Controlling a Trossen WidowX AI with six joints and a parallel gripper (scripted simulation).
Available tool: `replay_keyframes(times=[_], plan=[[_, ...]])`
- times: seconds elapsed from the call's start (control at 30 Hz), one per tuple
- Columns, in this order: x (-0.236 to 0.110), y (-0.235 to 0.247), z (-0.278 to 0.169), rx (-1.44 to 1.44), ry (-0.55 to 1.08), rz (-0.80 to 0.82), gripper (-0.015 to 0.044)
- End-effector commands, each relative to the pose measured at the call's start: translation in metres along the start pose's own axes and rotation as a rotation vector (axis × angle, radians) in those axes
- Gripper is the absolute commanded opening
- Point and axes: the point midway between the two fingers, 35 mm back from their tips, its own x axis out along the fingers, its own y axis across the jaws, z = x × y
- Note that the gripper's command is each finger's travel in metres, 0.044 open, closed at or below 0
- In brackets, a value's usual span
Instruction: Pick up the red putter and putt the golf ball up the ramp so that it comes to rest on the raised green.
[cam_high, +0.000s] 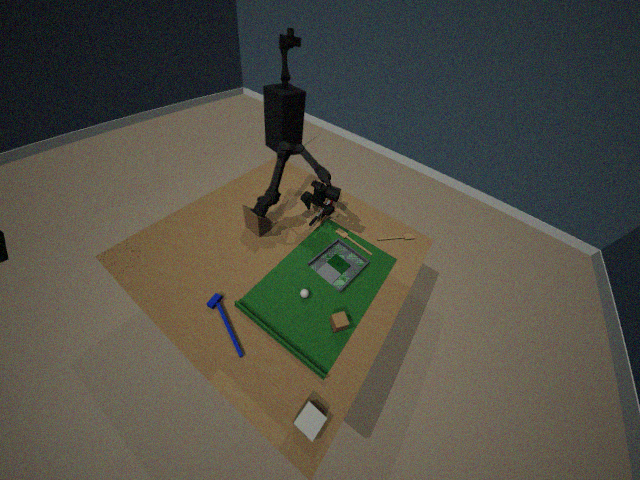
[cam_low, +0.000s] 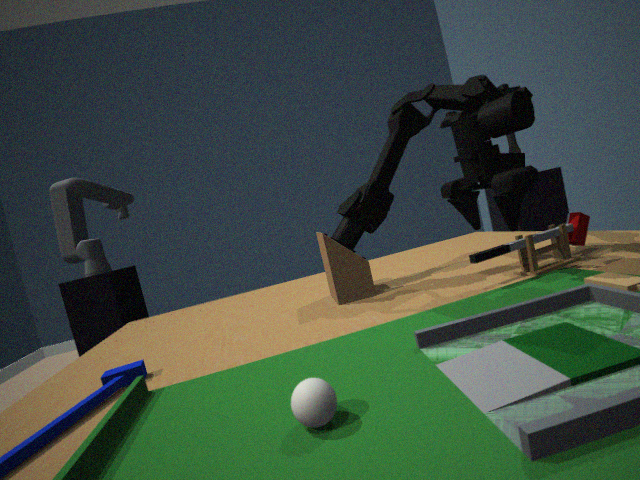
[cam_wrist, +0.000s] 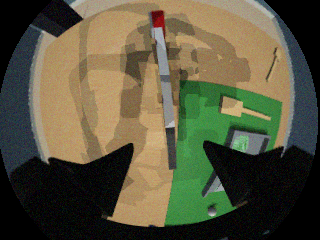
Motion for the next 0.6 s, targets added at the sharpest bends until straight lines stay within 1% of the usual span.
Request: replay_keyframes(times=[0.0, 0.33, 0.57], plan=[[-0.002, -0.007, -0.032, -0.093, -0.167, -0.032, 0.044], [0.0, -0.006, -0.032, -0.093, -0.167, -0.032, 0.044], [0.021, -0.007, -0.034, -0.093, -0.168, -0.033, 0.044]])
